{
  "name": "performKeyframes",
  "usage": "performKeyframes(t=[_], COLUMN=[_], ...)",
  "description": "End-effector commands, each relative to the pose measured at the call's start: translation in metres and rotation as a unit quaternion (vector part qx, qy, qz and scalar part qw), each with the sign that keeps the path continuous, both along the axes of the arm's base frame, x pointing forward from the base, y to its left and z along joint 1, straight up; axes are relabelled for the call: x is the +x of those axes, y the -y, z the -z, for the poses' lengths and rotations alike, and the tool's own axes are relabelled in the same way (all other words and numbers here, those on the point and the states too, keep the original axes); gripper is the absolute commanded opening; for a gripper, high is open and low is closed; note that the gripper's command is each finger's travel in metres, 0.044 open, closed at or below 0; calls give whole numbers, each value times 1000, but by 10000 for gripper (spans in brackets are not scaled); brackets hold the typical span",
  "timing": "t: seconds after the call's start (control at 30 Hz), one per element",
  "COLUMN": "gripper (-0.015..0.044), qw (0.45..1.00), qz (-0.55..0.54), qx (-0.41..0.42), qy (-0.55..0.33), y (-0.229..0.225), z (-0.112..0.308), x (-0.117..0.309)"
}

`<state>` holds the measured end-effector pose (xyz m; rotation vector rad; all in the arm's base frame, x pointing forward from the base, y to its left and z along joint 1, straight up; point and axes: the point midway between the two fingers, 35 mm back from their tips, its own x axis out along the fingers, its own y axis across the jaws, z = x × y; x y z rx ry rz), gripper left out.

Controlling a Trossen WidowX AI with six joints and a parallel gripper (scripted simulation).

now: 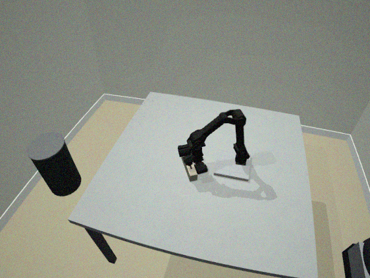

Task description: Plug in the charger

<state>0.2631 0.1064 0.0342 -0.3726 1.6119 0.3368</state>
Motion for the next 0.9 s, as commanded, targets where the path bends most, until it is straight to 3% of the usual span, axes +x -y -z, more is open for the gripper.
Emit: performKeyframes(t=[0.0, 0.87], gripper=[0, 0], qw=[1000, 1000], qz=[1, 1], qx=[8, 0], qy=[14, -2], y=[-6, -2], z=[0, 1], x=[11, 3])
